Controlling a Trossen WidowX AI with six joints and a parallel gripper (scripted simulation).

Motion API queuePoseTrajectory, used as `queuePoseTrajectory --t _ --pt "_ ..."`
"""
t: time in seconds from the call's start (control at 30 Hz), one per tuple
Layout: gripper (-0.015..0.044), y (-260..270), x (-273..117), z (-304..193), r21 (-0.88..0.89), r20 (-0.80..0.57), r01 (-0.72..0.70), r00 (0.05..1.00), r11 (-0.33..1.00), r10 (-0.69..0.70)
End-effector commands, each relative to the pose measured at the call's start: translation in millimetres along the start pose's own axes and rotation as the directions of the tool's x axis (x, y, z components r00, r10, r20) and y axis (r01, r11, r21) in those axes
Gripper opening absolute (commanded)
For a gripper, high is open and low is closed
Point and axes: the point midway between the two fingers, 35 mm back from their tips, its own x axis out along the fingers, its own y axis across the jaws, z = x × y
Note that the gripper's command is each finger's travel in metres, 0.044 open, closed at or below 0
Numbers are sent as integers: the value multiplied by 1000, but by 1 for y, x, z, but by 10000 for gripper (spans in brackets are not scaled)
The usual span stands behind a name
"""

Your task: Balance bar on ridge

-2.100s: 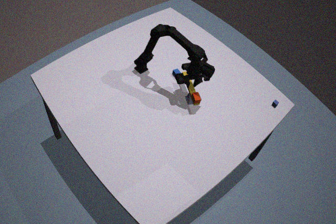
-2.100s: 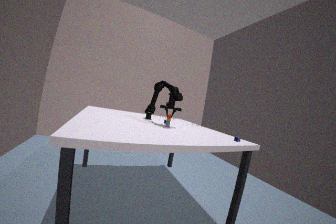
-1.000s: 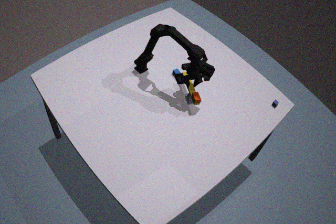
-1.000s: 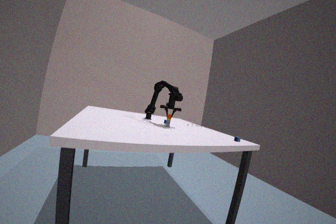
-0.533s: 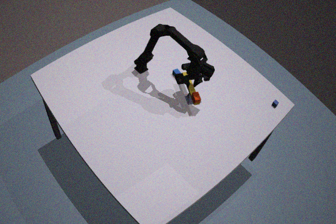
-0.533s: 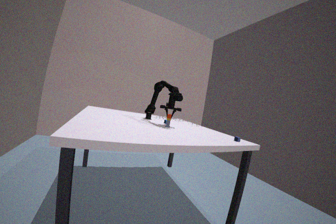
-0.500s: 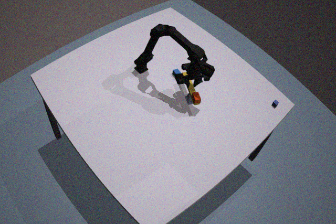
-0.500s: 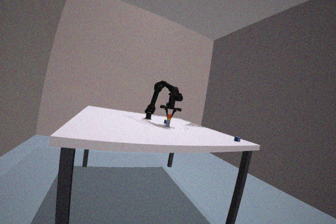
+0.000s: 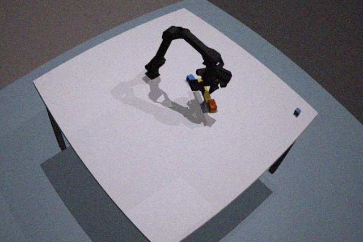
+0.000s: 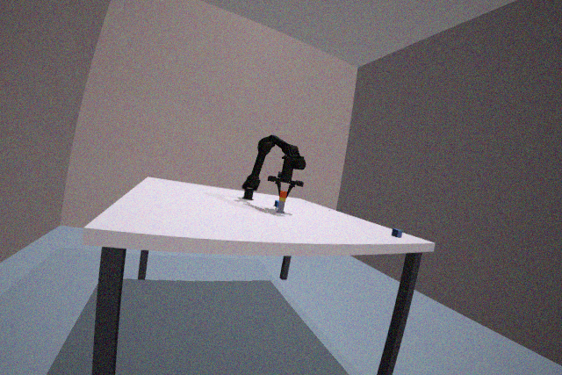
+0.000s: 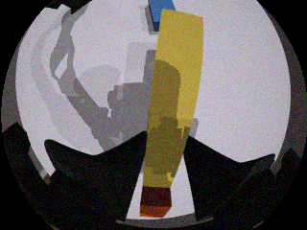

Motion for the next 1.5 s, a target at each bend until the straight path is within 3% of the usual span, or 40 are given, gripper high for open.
queuePoseTrajectory --t 0.0,1.23,1.47 --pt "0 0 0 0 0 1 1 1000 1000 -1" --pt "0 0 0 0 0 0 0 1000 1000 0" --pt "167 0 0 0 0 0 0 1000 1000 0"
